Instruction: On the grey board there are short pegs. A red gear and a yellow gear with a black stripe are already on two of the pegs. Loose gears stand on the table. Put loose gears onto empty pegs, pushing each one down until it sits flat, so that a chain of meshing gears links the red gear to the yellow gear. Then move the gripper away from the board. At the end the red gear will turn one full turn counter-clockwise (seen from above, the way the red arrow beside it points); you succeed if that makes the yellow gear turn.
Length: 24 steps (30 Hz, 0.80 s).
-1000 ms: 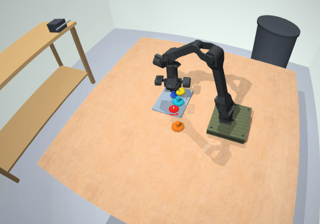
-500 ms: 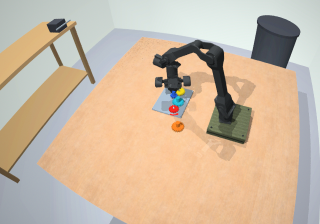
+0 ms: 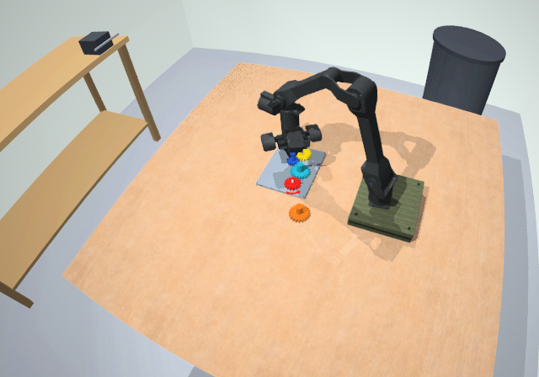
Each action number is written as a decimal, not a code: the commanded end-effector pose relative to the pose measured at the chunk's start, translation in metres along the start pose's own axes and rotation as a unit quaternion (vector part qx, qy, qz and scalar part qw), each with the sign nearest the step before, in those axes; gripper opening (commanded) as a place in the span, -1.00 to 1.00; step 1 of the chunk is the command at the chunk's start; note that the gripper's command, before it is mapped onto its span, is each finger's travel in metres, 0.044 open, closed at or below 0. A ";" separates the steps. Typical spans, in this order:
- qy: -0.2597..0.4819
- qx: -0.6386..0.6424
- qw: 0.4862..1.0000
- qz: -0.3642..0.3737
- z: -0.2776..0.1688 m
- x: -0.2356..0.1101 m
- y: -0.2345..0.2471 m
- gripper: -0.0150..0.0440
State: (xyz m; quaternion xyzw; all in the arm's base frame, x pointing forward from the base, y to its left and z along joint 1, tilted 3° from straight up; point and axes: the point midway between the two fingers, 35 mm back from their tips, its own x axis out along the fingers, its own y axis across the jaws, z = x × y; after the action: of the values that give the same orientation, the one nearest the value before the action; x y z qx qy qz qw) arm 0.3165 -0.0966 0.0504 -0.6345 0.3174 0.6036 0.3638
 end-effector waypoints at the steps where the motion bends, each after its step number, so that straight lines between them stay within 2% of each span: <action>1: 0.000 0.027 1.000 0.001 0.000 0.001 0.000 -0.49; 16: 0.001 0.224 0.974 0.001 0.000 0.003 0.001 -0.49; 24: 0.000 0.203 0.979 0.001 0.000 0.005 0.000 -0.49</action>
State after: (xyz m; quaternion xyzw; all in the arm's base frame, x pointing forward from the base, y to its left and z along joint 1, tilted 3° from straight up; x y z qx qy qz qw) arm 0.3166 -0.0965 0.0470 -0.5408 0.4413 0.5209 0.4914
